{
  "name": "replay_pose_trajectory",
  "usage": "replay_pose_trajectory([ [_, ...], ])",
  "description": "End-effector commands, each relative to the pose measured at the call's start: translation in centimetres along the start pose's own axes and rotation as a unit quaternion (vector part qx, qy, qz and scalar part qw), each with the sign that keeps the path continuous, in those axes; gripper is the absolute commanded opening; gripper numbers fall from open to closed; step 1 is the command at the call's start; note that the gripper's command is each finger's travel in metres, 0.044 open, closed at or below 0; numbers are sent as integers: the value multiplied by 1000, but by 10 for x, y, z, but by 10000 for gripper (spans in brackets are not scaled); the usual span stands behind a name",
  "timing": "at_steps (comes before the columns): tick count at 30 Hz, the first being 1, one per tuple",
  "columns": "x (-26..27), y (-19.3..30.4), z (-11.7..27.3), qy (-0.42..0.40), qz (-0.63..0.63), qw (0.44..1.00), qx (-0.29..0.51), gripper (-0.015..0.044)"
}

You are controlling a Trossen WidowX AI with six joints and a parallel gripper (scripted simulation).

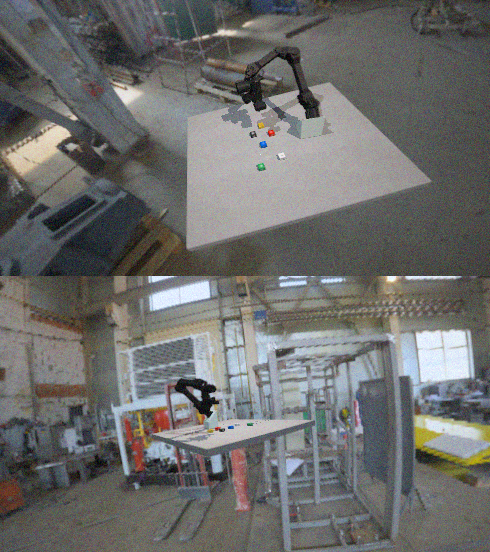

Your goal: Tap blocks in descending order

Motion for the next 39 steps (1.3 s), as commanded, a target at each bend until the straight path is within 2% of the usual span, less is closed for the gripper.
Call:
replay_pose_trajectory([
  [1,0,-2,-23,2,3,1000,1,20],
  [4,-2,0,-69,4,3,1000,0,20],
  [6,-2,1,-80,6,3,1000,0,20],
  [31,-3,1,-110,6,3,1000,0,20],
  [34,-3,1,-110,6,3,1000,0,20],
  [39,-2,1,-80,6,3,1000,0,20],
])
Point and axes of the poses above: the point midway between the two fingers, 35 mm back from their tips, its own z axis back along the fingers, its own x axis across the jaws, y = z × x, the point moved 9 cm from there along z, back along the fingers, and after that the axes turned 10 degrees about -z, right-handed, at the moved point
